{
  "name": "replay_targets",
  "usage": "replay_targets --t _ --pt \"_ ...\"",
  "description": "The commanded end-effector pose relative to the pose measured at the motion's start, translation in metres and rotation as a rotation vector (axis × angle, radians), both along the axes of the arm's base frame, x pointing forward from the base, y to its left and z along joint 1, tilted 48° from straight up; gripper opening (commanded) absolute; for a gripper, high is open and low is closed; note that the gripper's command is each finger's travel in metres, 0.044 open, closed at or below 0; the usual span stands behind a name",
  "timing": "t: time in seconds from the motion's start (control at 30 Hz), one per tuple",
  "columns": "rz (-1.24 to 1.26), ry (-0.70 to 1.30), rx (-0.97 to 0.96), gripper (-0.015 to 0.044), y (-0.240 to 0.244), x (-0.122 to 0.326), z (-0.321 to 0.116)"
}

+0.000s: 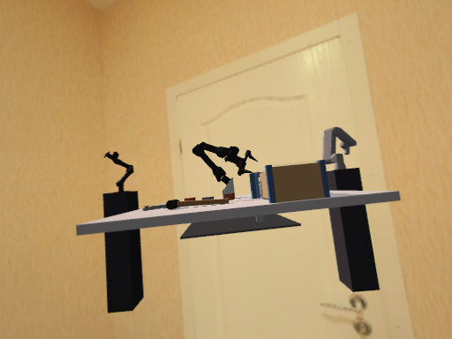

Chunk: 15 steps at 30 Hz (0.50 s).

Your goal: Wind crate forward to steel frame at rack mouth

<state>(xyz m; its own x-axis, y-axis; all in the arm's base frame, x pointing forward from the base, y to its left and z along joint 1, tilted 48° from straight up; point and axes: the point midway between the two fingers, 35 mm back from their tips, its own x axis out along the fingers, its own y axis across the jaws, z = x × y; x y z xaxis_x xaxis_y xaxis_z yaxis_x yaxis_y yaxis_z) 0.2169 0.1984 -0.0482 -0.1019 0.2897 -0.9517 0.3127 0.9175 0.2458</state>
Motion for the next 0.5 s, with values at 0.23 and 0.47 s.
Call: replay_targets --t 0.23,0.47 --pt "-0.162 0.035 -0.595 0.044 0.036 -0.002 -0.026" --pt "-0.224 -0.098 -0.92 0.044 0.056 -0.014 -0.03"
